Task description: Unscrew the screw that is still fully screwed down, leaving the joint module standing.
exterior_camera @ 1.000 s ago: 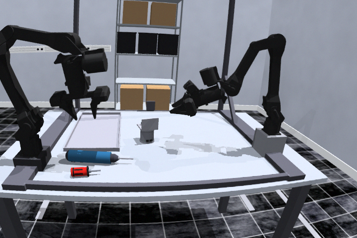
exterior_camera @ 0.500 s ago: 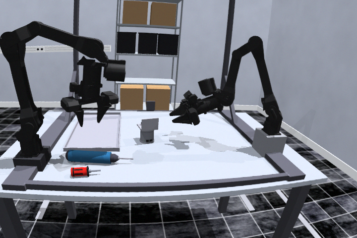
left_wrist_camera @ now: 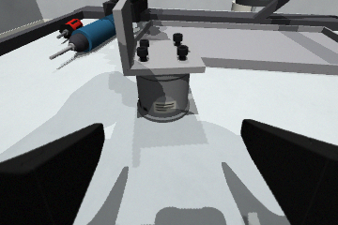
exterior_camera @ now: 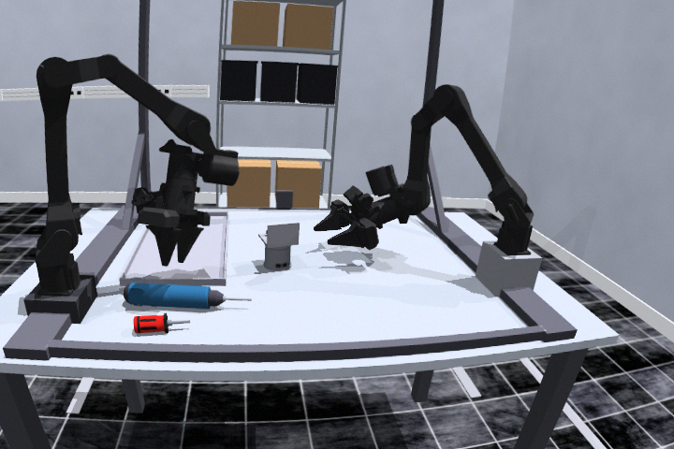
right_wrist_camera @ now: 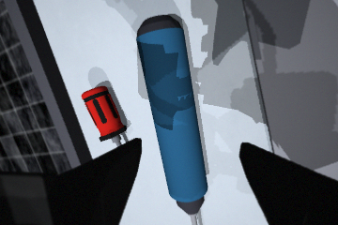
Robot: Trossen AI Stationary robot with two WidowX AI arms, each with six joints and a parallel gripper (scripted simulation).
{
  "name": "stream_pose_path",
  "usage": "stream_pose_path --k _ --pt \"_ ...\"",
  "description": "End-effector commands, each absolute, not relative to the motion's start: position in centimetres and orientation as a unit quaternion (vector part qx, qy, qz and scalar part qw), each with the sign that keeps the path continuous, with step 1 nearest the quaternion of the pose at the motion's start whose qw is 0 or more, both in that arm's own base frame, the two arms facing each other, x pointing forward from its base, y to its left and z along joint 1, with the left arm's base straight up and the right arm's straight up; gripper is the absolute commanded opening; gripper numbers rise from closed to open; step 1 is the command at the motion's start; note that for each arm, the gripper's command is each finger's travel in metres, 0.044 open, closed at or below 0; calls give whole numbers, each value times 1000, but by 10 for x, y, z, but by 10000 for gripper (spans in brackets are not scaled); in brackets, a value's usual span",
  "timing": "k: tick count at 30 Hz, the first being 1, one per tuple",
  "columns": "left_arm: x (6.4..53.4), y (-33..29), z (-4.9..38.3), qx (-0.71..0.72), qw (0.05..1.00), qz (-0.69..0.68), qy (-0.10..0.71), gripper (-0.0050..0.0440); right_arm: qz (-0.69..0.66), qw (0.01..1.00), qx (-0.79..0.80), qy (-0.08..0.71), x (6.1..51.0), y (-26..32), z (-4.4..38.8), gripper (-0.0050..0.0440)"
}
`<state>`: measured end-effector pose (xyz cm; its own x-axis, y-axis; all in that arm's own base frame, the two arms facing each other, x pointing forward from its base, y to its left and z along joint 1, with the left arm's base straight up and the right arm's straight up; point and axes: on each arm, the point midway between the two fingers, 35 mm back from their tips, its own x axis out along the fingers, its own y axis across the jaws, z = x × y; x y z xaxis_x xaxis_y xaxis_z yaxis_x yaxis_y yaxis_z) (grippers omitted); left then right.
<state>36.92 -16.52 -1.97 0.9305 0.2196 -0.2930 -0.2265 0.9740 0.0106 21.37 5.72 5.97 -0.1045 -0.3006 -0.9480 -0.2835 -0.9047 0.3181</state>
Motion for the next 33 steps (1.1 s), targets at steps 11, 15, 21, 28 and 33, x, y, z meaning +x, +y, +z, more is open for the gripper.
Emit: stream_pose_path --k 11,15,21,28,33 --pt "374 -168 -14 -26 982 131 131 400 -689 156 677 -208 207 54 35 305" --pt "374 -168 -14 -26 982 131 131 400 -689 157 676 -210 207 49 28 292" --pt "376 -168 -18 -24 982 132 134 400 -689 157 676 -210 206 40 13 270" --pt "389 -164 -21 -23 982 131 133 400 -689 158 676 -210 207 33 0 233" --pt "403 -160 -25 -23 982 131 133 400 -685 153 681 -209 209 35 1 199"
